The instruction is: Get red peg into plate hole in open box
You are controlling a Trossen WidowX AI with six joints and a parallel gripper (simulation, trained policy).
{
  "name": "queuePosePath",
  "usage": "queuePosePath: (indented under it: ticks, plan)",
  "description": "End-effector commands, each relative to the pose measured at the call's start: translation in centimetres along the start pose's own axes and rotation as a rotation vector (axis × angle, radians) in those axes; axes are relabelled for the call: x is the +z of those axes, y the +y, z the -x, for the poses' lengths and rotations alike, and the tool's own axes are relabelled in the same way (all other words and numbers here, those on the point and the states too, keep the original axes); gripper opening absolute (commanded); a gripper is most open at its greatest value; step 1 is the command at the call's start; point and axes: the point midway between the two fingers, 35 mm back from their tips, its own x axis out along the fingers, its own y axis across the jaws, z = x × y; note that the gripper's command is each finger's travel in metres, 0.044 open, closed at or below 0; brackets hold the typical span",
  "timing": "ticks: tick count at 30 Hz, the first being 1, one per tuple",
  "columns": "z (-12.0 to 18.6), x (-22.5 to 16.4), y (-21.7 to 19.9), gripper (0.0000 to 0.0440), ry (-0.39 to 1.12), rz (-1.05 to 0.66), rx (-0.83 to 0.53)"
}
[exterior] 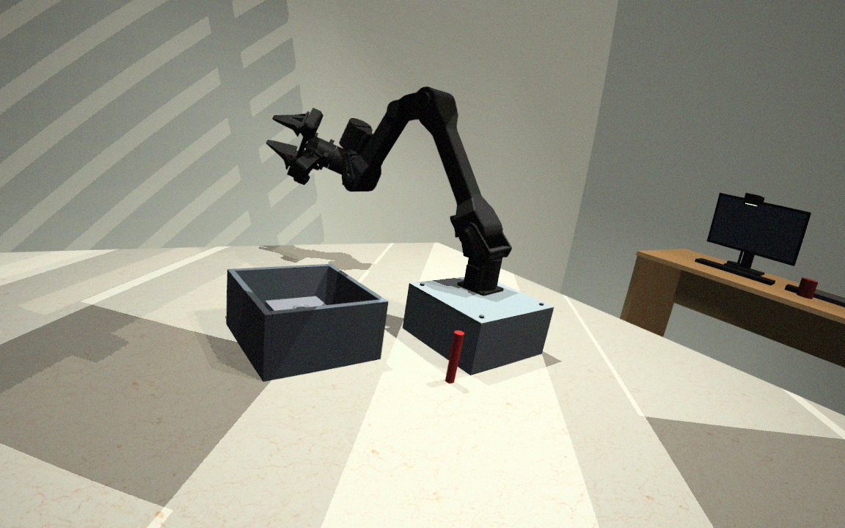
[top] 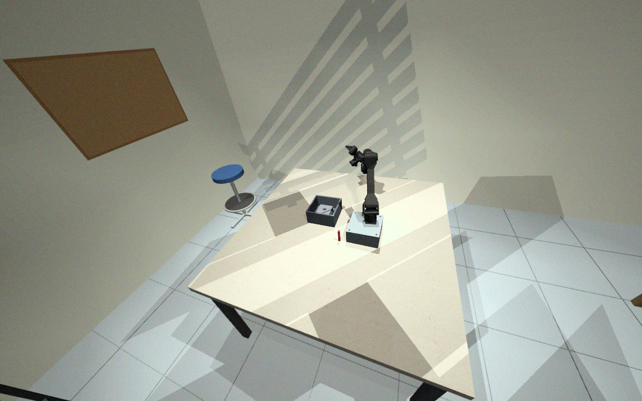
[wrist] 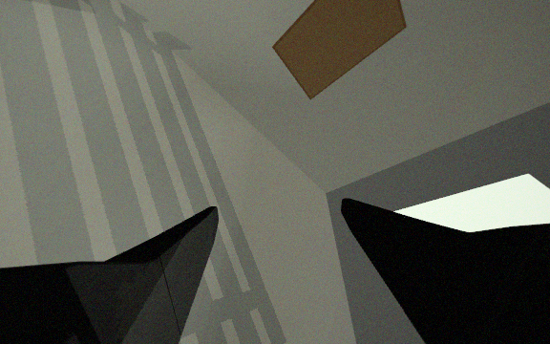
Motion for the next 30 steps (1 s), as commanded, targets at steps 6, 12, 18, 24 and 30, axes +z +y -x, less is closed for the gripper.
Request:
queuePosePath:
  ticks: [6,12,18,24,30]
  plan:
    - [-1.8,2.5,-0.5,0.0440,-0.043,-0.181,0.015]
    - [-4.0,5.1,-1.0,0.0440,-0.064,-0.383,0.056]
    - [-6.1,7.9,-1.8,0.0440,-0.082,-0.581,0.111]
    - [-7.9,11.0,-2.6,0.0440,-0.098,-0.774,0.181]
    - [-9.5,14.2,-3.8,0.0440,-0.109,-0.961,0.265]
